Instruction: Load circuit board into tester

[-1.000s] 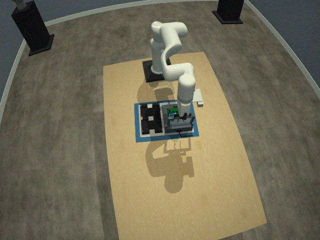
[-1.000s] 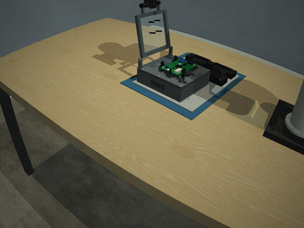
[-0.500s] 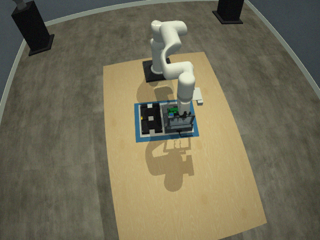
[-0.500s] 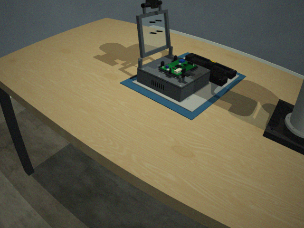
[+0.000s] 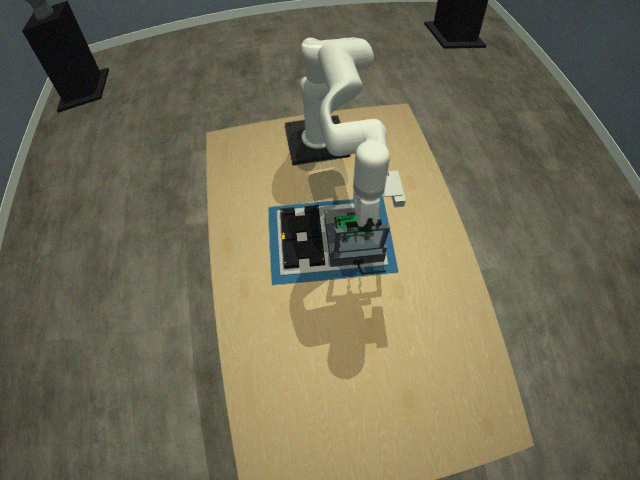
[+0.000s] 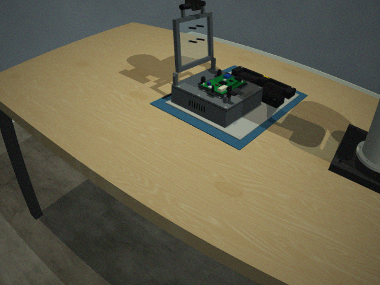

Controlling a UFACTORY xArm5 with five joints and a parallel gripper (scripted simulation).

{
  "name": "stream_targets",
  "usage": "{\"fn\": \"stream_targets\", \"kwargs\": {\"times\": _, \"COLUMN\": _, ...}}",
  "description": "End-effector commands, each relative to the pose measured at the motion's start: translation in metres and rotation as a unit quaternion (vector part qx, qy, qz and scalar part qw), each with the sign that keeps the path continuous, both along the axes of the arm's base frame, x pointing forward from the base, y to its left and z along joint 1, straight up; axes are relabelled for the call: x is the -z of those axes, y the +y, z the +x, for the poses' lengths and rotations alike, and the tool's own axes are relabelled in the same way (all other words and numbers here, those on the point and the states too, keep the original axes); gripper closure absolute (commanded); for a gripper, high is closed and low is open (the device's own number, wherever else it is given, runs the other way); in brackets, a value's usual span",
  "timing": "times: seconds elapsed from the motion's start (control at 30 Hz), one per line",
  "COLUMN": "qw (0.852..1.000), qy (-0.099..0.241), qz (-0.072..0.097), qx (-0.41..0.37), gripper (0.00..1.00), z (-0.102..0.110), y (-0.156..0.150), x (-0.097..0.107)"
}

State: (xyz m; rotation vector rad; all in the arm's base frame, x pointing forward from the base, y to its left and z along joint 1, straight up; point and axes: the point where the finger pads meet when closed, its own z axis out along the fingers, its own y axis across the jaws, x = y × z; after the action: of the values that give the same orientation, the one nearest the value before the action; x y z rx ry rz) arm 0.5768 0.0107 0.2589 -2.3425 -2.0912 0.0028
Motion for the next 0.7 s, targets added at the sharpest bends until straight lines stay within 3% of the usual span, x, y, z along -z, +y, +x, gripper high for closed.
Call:
{"fn": "stream_targets", "kwargs": {"times": 0.0, "qw": 1.000, "qy": -0.001, "qz": 0.000, "qx": 0.000, "gripper": 1.00, "z": -0.005, "y": 0.001, "x": -0.002}}
{"fn": "stream_targets", "kwargs": {"times": 0.67, "qw": 1.000, "qy": -0.001, "qz": 0.000, "qx": 0.000, "gripper": 1.00, "z": -0.026, "y": 0.003, "x": -0.002}}
